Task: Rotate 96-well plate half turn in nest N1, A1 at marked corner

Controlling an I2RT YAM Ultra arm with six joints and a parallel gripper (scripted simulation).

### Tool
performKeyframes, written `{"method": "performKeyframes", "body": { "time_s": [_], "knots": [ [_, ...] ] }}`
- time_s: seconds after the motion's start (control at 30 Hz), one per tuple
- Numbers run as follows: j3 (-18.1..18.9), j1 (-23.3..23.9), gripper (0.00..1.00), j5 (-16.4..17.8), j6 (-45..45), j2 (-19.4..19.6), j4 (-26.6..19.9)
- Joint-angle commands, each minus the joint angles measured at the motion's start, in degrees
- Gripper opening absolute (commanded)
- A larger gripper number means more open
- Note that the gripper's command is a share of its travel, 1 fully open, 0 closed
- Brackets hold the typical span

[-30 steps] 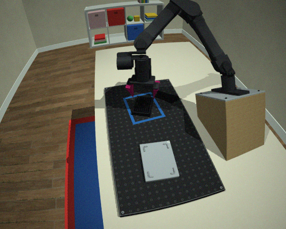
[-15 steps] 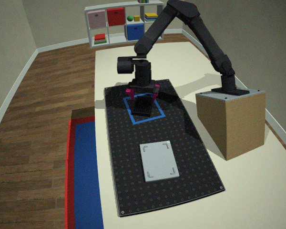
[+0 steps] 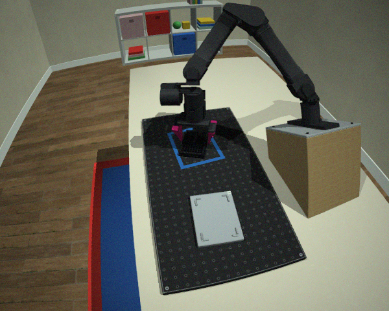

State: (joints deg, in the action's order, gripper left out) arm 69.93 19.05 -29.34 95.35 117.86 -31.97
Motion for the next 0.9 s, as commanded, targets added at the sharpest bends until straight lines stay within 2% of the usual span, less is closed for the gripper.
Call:
{"method": "performKeyframes", "body": {
  "time_s": [0.0, 0.3, 0.63, 0.67, 0.87],
  "knots": [
    [0.0, -0.1, 1.0, 0.0, -0.6, -0.1, 1.3],
    [-0.3, 0.8, 1.0, 0.2, -1.6, 1.5, 3.7],
    [-0.3, 0.8, 1.0, 0.2, -1.7, 1.5, 3.8],
    [-0.3, 0.8, 0.0, 0.2, -1.7, 1.5, 3.8],
    [-0.3, 0.8, 0.0, 0.2, -1.7, 1.5, 3.8]
  ]
}}
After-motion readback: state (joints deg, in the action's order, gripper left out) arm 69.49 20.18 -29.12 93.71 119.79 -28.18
